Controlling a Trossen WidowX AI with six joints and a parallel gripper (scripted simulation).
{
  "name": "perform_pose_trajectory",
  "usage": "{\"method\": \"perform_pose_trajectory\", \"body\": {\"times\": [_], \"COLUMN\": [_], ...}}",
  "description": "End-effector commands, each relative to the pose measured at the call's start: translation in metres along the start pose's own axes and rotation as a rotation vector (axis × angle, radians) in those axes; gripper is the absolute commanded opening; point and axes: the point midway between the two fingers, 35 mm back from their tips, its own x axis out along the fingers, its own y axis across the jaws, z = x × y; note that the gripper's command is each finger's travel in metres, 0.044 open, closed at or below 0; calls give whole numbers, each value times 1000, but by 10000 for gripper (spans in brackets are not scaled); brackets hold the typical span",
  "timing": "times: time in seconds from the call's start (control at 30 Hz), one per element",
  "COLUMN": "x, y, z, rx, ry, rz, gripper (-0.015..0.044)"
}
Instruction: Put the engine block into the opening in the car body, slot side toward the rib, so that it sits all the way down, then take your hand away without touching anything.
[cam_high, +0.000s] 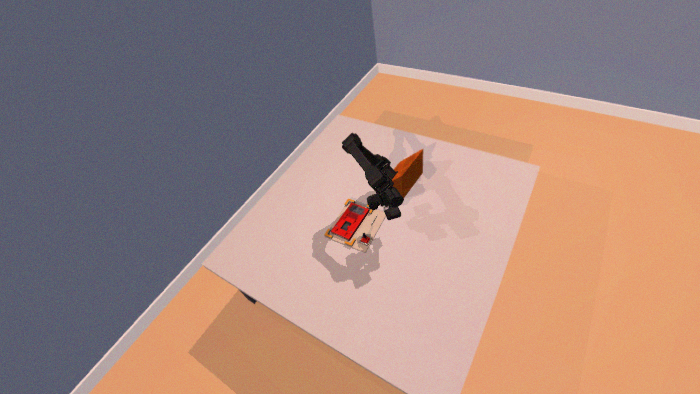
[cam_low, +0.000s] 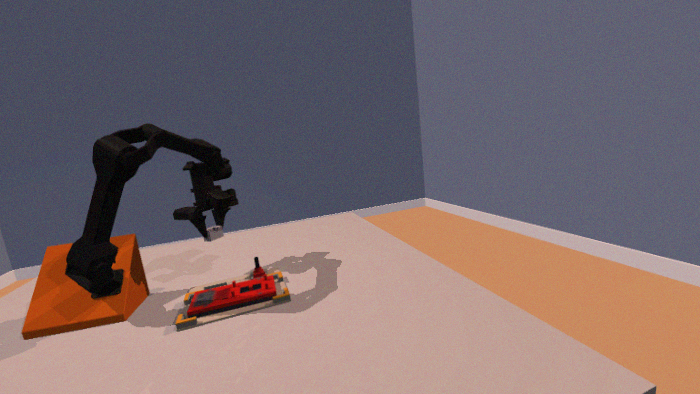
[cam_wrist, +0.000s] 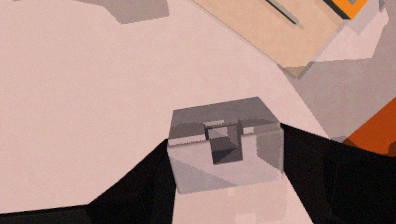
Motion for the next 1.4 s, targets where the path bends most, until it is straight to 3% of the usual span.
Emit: {"method": "perform_pose_trajectory", "body": {"times": [0.0, 0.4, 1.07, 1.37], "x": [12, 9, 18, 18], "y": [-2, -2, -2, -2], "z": [0, 3, 24, 25], "rx": [-5, -4, 3, 4], "ry": [1, 73, 704, 727], "rz": [-11, -14, -18, -15], "gripper": [0, 0, 0, 0]}}
